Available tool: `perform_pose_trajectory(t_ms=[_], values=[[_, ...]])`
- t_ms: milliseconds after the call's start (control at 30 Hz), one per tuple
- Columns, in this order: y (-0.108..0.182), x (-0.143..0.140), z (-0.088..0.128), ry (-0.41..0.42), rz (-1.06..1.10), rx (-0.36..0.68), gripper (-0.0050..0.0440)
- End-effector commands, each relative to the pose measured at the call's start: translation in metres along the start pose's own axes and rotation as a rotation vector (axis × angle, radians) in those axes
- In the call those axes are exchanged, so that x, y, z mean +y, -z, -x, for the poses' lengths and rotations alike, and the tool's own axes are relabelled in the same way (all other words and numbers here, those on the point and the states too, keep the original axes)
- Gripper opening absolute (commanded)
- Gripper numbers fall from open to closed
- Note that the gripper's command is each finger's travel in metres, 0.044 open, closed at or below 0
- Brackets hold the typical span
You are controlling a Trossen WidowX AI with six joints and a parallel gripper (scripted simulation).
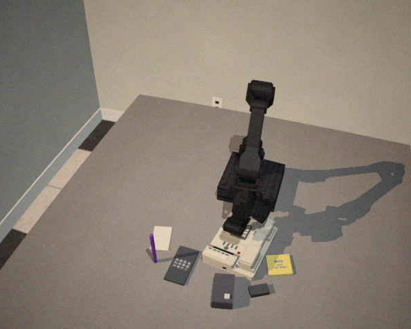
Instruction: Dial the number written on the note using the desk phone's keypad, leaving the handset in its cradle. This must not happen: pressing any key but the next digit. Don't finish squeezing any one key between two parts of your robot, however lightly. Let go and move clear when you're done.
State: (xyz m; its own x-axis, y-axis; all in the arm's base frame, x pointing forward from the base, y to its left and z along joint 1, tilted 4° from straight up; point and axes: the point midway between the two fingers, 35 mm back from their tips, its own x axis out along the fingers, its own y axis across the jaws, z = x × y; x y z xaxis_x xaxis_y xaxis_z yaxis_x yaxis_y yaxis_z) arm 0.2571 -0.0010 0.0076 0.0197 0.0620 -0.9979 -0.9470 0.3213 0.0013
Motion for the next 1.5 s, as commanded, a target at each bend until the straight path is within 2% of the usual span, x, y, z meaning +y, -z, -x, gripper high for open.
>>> perform_pose_trajectory(t_ms=[0,767,833,900,1000,1200,1267,1400,1467], values=[[0.0,0.0,-0.001,-0.002,-0.003,0.001,-0.005],[0.0,0.0,-0.002,-0.002,-0.003,0.001,-0.005],[0.0,0.0,0.007,-0.002,-0.003,0.001,-0.005],[0.0,0.0,0.007,-0.002,-0.003,0.001,-0.005],[0.0,0.0,0.027,-0.002,-0.003,0.001,-0.005],[0.0,0.0,0.029,-0.003,-0.003,0.001,-0.005],[-0.001,-0.004,0.045,-0.005,-0.004,0.002,-0.005],[-0.001,-0.01,0.101,0.007,-0.002,-0.001,-0.005],[-0.001,-0.01,0.101,0.007,-0.002,-0.001,-0.005]])
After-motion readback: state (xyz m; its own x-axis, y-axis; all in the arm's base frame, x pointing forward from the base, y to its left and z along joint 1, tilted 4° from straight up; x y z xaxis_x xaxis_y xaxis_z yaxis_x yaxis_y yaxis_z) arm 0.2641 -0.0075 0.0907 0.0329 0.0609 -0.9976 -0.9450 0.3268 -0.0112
